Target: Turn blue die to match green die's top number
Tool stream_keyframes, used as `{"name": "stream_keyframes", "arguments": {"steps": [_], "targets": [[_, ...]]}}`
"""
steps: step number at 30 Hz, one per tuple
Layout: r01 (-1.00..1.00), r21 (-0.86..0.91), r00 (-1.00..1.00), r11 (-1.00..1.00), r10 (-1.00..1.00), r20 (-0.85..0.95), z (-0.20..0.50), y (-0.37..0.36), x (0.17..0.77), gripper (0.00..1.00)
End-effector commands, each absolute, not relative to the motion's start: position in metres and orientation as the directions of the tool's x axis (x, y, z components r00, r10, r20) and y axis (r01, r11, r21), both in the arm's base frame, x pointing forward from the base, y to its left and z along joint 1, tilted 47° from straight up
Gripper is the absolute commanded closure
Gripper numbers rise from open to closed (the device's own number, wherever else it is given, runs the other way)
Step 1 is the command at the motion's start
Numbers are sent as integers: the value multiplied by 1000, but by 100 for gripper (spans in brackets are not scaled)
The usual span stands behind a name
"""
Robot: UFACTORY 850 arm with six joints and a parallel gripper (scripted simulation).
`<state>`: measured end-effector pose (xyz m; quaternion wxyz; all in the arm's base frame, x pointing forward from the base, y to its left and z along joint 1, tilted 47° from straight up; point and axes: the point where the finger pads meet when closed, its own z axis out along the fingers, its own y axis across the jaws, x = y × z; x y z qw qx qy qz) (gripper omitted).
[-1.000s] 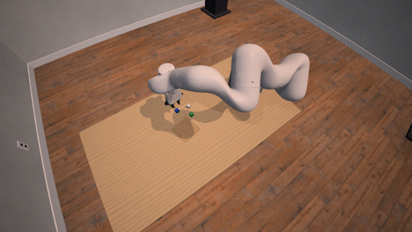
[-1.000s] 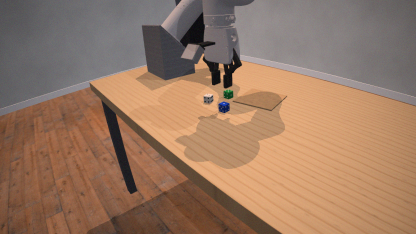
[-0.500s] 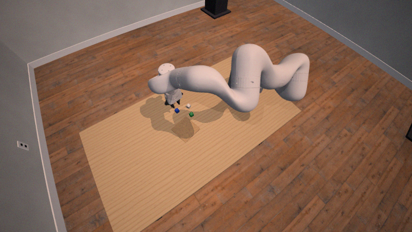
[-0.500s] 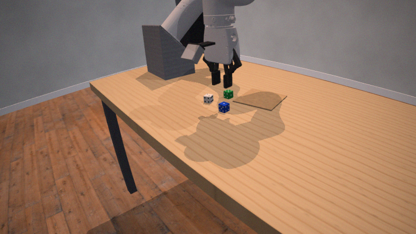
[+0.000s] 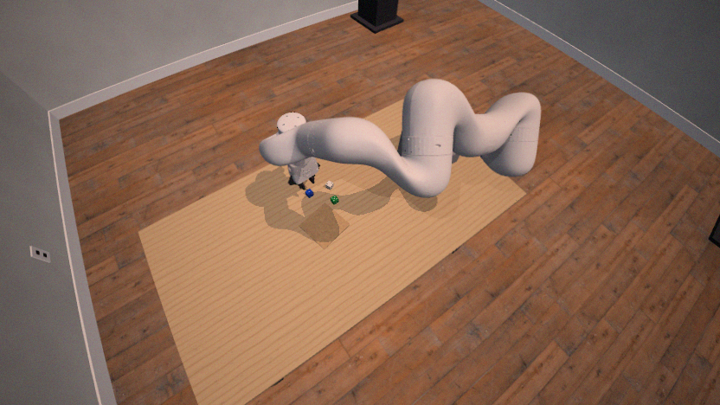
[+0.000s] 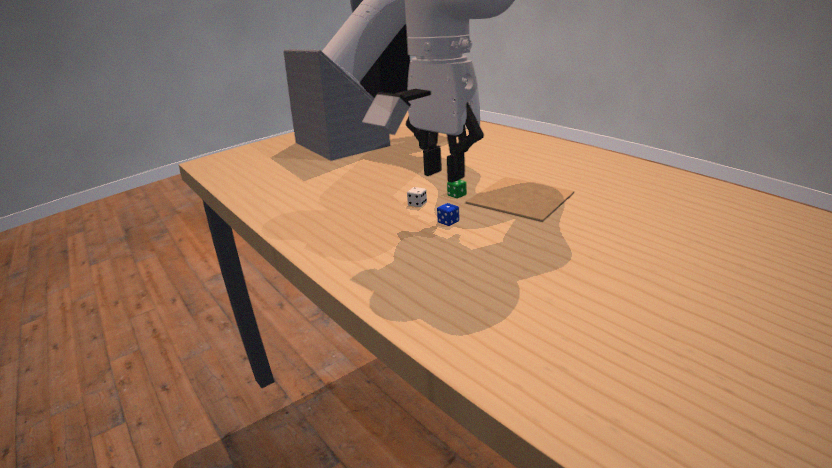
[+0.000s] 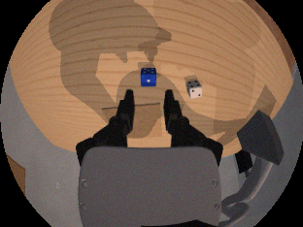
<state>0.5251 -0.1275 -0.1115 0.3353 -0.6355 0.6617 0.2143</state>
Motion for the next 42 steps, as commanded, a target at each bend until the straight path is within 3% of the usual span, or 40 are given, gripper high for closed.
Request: {"name": "stream_keyframes", "arguments": {"steps": [1, 42], "targets": [[-984, -144, 33, 101, -698, -715, -113, -126, 527, 58], [-984, -144, 33, 101, -698, -715, -140, -98, 534, 58]]}}
